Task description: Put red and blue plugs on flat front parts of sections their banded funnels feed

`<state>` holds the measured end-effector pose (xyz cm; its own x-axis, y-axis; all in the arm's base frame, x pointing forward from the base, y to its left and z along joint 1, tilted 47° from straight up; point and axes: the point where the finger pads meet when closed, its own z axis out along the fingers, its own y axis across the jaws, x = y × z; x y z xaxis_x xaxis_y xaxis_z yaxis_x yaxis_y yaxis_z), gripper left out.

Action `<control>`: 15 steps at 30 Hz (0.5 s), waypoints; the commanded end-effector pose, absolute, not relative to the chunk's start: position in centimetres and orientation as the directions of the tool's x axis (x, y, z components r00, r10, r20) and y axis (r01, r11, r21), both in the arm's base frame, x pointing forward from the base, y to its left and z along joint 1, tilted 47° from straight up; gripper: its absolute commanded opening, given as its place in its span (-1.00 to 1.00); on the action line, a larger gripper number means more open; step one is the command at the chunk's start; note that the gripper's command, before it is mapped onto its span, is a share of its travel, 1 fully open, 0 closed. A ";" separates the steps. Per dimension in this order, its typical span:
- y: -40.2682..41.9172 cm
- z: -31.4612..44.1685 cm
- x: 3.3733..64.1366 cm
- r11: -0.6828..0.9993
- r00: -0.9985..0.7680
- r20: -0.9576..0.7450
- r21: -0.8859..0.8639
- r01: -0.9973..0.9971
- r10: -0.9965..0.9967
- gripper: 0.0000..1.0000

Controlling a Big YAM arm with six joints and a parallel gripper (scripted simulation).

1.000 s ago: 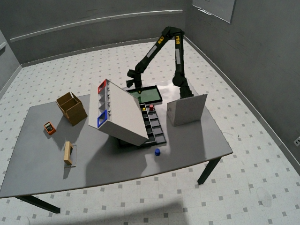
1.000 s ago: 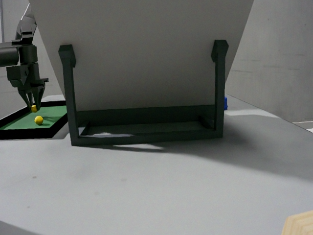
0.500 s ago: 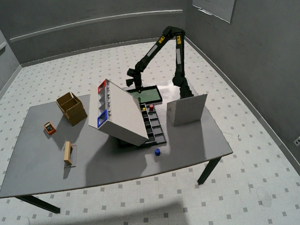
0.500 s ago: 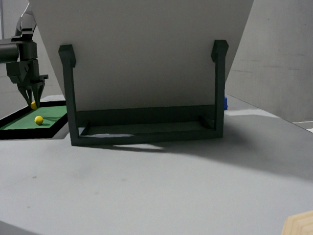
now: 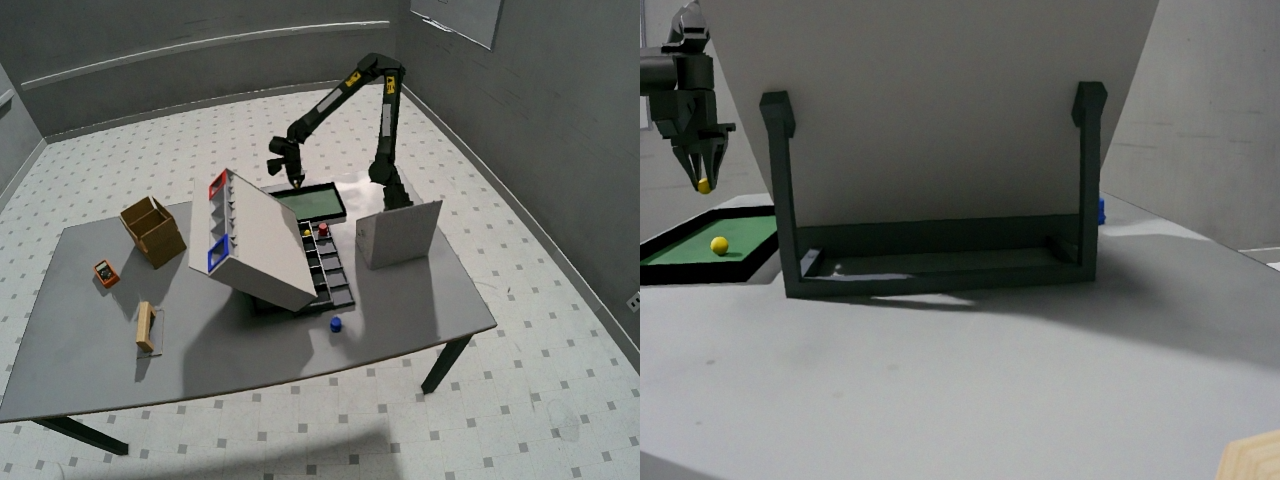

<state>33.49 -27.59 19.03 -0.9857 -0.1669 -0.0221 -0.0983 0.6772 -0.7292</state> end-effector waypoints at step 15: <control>-23.3 24.7 33.9 0.671 -0.984 -0.063 -0.738 -0.067 -0.168 -1.00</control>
<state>32.96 -23.67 22.89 -0.9854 -0.1684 -0.0266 -0.0961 0.6777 -0.7290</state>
